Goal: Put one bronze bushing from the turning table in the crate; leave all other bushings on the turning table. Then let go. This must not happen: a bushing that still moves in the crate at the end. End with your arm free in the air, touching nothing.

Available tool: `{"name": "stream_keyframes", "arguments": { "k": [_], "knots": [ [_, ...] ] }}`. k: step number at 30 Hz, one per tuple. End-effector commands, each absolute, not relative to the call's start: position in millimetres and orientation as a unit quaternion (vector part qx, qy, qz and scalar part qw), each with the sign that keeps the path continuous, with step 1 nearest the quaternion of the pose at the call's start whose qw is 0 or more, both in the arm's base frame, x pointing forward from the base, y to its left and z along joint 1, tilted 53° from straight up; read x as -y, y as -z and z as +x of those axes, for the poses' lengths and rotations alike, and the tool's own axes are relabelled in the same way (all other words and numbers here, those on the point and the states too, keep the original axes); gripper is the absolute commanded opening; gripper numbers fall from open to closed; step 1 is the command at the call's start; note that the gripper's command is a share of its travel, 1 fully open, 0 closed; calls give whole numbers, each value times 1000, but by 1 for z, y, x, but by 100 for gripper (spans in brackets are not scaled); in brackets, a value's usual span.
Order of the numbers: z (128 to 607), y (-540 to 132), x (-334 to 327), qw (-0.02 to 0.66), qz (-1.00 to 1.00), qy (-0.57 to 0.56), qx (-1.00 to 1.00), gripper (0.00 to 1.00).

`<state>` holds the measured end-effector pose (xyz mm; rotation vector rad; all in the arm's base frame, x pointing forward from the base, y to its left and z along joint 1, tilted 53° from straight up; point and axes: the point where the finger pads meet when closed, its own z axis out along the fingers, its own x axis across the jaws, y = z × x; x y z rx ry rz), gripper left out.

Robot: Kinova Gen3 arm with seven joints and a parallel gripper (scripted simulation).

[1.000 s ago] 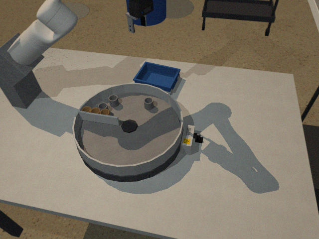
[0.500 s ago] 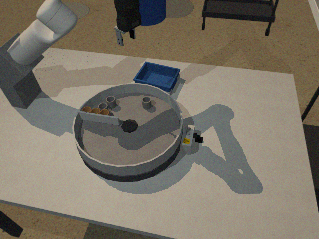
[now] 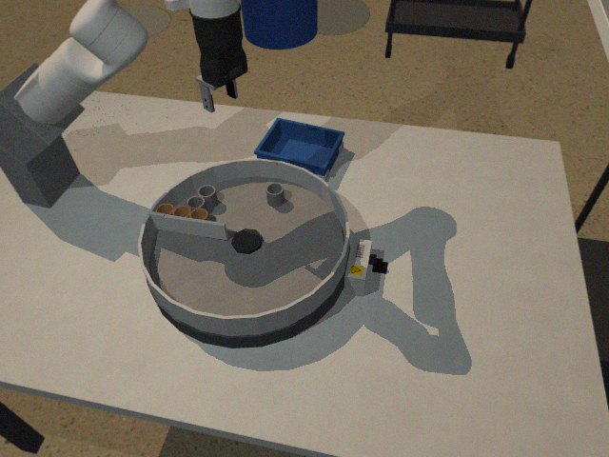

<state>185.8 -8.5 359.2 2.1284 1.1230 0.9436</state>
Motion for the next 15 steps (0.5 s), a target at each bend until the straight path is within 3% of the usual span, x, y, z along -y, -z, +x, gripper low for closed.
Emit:
{"name": "stream_keyframes", "arguments": {
  "k": [1, 9, 15],
  "knots": [
    [187, -355, 9, 262, 794, -360, -414, 100],
    [187, -355, 9, 262, 794, -360, -414, 100],
    [190, -308, 45, 263, 794, -359, -414, 100]
  ]
}}
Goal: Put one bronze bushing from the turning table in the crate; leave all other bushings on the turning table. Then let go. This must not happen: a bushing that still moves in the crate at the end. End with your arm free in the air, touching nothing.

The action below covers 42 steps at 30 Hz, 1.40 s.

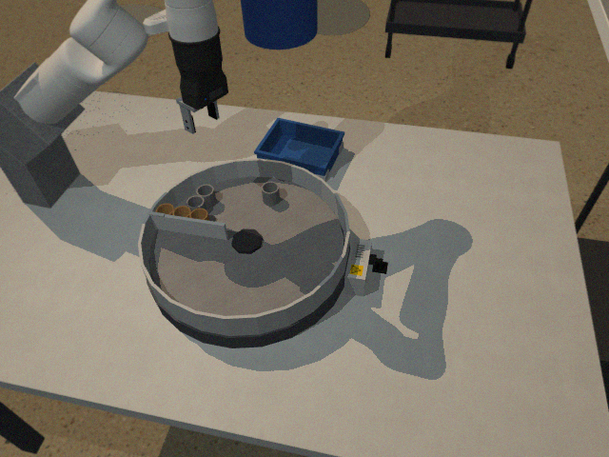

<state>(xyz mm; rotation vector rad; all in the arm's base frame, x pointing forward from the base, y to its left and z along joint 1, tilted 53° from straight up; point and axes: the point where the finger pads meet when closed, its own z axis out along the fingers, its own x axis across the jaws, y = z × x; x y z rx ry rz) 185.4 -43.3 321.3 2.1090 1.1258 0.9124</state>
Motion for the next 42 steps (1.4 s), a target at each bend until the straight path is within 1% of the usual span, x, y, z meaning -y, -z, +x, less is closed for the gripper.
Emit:
{"name": "stream_keyframes", "arguments": {
  "k": [1, 11, 16, 28, 29, 33, 42],
  "knots": [
    [190, -308, 45, 263, 794, -359, -414, 100],
    [190, -308, 45, 263, 794, -359, -414, 100],
    [192, -261, 82, 265, 793, -358, -415, 100],
    [192, -261, 82, 265, 793, -358, -415, 100],
    [192, -263, 81, 238, 802, -340, -431, 100],
    [192, -261, 81, 262, 794, -360, -414, 100],
    [192, -261, 81, 262, 794, -360, -414, 100]
  ]
}}
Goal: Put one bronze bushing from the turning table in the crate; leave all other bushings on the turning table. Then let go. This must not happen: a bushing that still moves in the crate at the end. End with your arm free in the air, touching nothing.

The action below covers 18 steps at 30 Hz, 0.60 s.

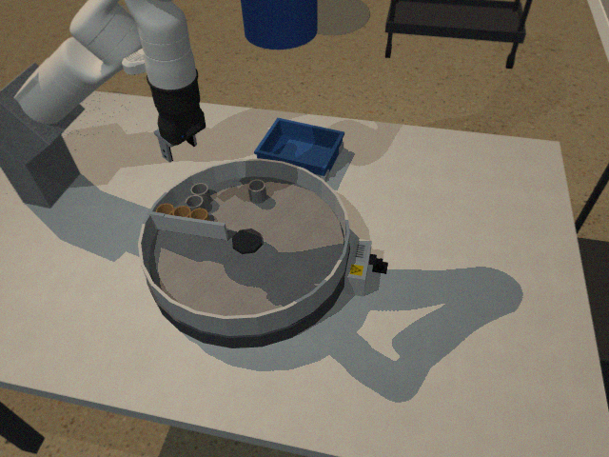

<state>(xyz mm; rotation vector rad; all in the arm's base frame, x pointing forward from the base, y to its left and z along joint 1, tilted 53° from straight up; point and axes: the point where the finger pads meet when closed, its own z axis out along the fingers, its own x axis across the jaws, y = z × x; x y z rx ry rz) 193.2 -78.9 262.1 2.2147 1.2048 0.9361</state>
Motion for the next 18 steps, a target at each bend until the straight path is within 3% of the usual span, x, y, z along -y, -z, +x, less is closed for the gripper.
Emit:
{"name": "stream_keyframes", "arguments": {
  "k": [1, 4, 8, 18],
  "knots": [
    [192, -261, 81, 262, 794, -360, -414, 100],
    [193, -262, 80, 232, 802, -343, -431, 100],
    [192, -261, 81, 262, 794, -360, -414, 100],
    [192, -261, 81, 262, 794, -360, -414, 100]
  ]
}}
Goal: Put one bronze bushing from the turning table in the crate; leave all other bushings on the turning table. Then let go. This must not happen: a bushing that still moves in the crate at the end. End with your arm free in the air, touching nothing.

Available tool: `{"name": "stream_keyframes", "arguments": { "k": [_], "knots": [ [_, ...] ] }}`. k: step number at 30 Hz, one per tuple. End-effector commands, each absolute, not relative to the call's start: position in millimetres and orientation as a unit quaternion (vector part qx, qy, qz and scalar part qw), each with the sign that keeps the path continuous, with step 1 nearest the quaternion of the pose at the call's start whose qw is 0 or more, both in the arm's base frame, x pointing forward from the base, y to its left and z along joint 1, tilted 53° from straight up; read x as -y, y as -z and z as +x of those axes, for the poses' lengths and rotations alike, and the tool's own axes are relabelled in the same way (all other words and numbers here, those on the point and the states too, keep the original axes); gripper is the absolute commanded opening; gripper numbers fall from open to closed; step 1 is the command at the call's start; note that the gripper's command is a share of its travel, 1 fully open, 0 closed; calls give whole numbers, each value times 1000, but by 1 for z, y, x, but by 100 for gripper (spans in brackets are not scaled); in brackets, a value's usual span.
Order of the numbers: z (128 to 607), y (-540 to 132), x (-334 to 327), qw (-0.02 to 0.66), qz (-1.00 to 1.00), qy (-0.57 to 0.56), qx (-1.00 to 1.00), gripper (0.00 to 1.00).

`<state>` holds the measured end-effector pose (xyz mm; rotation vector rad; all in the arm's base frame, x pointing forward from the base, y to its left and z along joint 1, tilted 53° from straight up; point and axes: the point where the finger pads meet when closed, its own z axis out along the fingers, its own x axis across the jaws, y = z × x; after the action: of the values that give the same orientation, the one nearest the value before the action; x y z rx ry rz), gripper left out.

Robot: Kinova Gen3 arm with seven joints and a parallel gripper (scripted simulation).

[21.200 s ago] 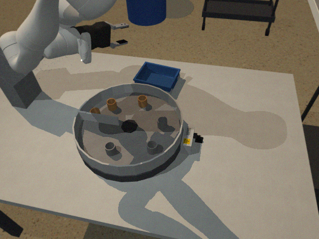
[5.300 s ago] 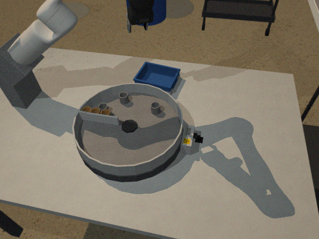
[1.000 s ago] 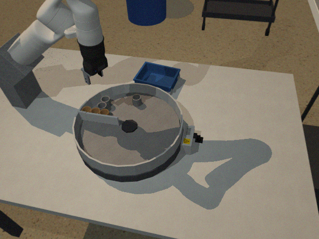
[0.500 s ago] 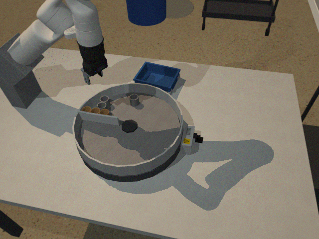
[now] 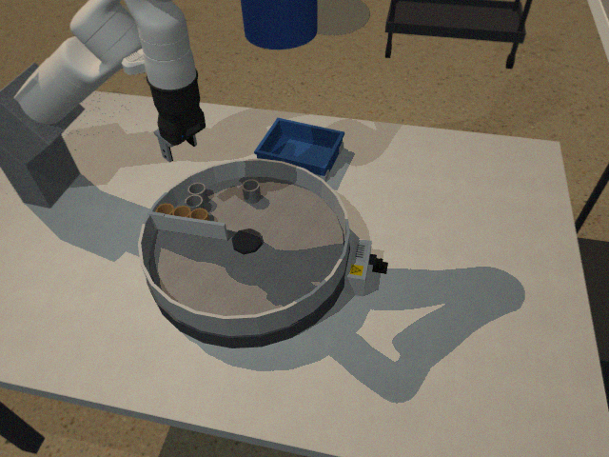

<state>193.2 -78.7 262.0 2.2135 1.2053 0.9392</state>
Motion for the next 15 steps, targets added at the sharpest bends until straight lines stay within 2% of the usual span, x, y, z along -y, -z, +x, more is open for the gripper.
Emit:
{"name": "stream_keyframes", "arguments": {
  "k": [1, 2, 3, 7, 15],
  "knots": [
    [192, -261, 81, 262, 794, -360, -414, 100],
    [192, -261, 81, 262, 794, -360, -414, 100],
    [193, -262, 80, 232, 801, -344, -431, 100],
    [192, -261, 81, 262, 794, -360, -414, 100],
    [192, -261, 81, 262, 794, -360, -414, 100]
  ]
}}
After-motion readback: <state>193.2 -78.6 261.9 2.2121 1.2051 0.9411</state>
